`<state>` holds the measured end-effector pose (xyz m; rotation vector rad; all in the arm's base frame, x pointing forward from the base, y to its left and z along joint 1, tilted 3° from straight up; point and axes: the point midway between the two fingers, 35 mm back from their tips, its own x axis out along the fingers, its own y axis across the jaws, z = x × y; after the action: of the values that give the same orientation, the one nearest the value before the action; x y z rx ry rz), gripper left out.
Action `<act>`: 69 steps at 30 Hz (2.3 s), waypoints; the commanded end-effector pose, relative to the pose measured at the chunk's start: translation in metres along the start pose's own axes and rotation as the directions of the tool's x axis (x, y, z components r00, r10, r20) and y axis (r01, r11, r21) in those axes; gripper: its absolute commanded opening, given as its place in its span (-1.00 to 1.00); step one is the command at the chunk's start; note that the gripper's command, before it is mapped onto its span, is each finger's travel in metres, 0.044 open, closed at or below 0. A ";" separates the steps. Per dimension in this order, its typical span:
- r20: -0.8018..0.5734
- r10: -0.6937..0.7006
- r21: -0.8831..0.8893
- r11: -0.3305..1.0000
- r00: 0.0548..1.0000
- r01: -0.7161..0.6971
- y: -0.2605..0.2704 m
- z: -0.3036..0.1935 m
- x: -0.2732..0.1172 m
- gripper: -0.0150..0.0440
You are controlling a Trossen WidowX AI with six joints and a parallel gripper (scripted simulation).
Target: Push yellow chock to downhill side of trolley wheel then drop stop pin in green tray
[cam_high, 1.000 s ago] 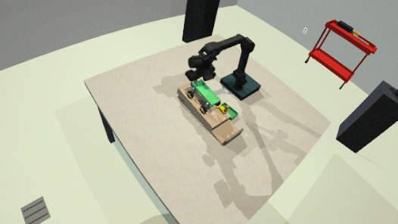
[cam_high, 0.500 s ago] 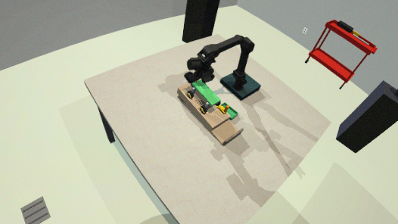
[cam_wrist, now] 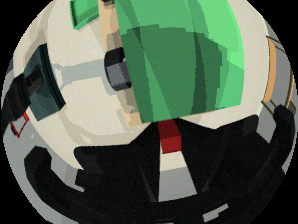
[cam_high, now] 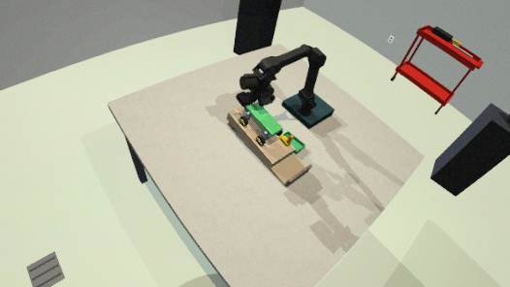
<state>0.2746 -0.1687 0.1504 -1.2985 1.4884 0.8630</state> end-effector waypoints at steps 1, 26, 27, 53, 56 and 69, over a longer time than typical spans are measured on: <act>0.000 -0.001 -0.001 1.000 1.000 0.001 0.000 0.000 -0.002 -0.49; 0.002 0.000 -0.003 1.000 1.000 0.000 0.001 -0.002 -0.022 -0.49; 0.002 0.000 -0.003 1.000 1.000 0.000 0.001 -0.002 -0.022 -0.49; 0.002 0.000 -0.003 1.000 1.000 0.000 0.000 -0.006 -0.040 -0.49; 0.002 0.000 -0.003 1.000 1.000 0.000 0.000 -0.007 -0.042 -0.49; 0.000 0.000 -0.004 1.000 1.000 0.000 0.000 -0.024 -0.041 -0.49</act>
<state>0.2704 -0.1728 0.1947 -1.2975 1.4867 0.8653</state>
